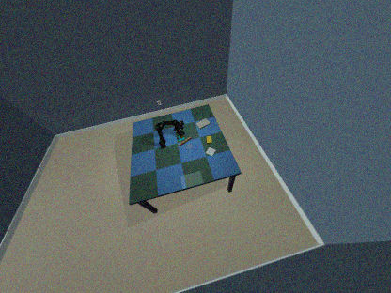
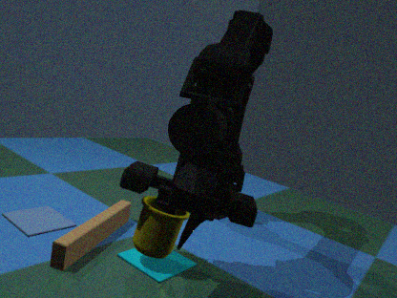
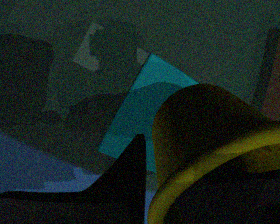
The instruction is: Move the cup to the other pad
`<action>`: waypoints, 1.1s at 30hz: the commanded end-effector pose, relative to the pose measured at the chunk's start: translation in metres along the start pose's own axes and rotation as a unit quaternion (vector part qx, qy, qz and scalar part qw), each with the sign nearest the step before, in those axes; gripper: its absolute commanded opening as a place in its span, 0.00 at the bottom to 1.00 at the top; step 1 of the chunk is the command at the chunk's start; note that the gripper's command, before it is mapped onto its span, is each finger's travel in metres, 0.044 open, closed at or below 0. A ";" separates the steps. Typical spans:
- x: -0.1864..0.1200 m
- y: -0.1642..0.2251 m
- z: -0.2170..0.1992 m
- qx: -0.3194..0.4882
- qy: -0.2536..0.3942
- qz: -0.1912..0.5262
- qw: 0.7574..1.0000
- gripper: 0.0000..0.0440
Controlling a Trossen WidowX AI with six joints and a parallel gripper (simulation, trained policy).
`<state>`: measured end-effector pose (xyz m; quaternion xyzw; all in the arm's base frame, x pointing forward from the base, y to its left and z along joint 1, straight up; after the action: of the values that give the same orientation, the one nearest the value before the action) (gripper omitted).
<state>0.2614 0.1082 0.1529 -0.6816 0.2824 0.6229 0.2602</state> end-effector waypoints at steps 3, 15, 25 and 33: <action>0.008 0.005 0.005 0.009 0.004 0.002 1.000 0.06; 0.007 0.007 0.000 0.031 0.008 -0.036 0.999 0.38; -0.009 0.017 0.003 0.032 0.001 -0.071 0.997 0.44; -0.024 0.024 0.005 0.038 -0.001 -0.097 0.995 0.54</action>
<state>0.2422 0.0973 0.1725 -0.6955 0.2422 0.5854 0.3389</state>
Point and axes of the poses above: the point midway between the two fingers, 35 mm back from their tips, its own x axis out along the fingers, its own z axis across the jaws, y = z × x, the point moved 8 cm from there along -x, back along the fingers, and after that the axes turned 13 degrees about -x, right-handed, at the moved point
